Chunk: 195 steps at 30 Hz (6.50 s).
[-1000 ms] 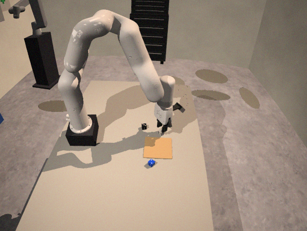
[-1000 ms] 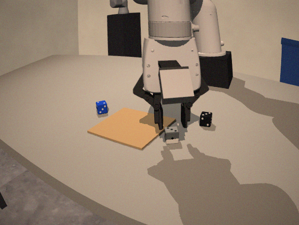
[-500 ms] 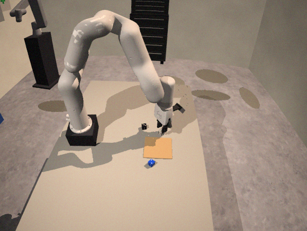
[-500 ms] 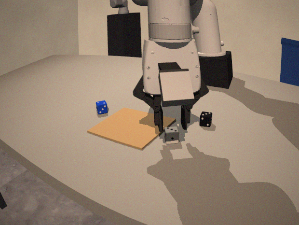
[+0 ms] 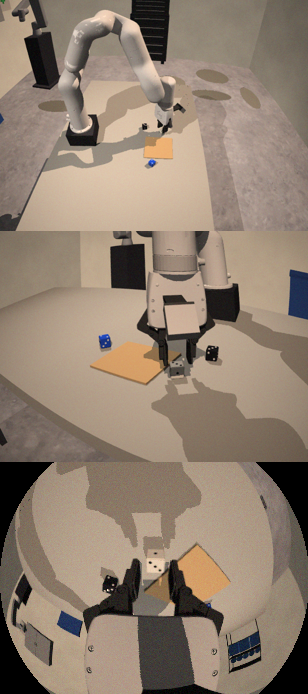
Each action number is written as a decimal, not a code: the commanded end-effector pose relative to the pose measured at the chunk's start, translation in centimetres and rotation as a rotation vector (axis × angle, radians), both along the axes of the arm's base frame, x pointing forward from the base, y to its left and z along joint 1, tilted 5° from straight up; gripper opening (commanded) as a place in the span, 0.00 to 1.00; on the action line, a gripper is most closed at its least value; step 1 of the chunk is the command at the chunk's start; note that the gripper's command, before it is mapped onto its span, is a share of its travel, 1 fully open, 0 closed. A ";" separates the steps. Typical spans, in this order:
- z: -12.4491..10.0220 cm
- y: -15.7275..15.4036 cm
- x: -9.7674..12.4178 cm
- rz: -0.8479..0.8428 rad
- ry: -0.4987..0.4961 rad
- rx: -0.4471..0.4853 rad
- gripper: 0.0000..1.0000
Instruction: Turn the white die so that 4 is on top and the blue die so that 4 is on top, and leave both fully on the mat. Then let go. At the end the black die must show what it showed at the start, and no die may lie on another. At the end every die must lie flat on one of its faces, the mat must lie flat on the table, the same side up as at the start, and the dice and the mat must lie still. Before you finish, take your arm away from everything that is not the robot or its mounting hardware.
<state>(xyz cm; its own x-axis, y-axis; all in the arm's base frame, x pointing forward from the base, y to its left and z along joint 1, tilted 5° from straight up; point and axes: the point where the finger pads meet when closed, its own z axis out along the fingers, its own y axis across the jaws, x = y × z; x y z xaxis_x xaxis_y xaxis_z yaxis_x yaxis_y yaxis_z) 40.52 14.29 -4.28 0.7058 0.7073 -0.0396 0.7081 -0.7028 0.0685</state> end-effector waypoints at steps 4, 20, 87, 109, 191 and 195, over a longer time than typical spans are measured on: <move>0.1 0.1 0.1 0.000 -0.004 0.001 0.42; 0.1 0.1 0.2 0.000 -0.004 0.001 0.42; -1.8 0.0 0.3 0.000 -0.004 0.001 0.42; -2.7 -0.1 0.4 0.000 -0.004 0.001 0.42; 6.6 0.6 0.1 0.000 -0.004 0.001 0.21; 7.2 0.7 0.1 0.000 -0.004 0.001 0.21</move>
